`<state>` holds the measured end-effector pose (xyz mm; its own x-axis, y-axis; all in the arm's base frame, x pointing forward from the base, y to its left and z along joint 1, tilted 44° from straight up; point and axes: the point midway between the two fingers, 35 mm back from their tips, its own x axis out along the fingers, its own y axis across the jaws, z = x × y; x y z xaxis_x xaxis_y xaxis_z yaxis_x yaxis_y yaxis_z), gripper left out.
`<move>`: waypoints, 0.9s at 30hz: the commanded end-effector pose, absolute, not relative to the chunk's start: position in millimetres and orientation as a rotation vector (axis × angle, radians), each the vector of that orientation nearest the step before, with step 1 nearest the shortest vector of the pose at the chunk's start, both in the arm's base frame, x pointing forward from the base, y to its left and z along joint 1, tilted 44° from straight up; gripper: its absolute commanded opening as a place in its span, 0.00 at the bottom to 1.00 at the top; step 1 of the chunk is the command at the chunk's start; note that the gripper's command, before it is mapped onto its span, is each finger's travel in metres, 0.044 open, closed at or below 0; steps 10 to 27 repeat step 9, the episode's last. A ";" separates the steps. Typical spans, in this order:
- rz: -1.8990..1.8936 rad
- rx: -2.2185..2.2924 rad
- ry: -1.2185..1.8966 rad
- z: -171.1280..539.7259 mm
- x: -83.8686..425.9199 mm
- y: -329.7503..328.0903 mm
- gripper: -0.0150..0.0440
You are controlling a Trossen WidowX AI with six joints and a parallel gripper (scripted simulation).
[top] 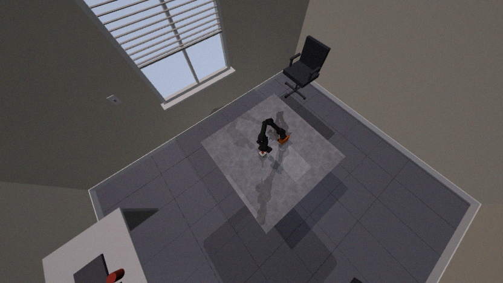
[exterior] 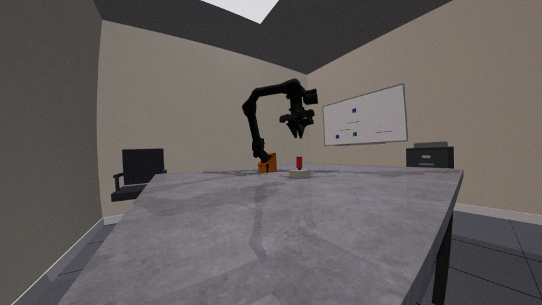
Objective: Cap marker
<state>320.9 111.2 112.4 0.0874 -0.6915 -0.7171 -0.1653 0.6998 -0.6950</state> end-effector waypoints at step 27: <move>-0.454 -0.746 1.461 113.3 320.3 112.6 1.00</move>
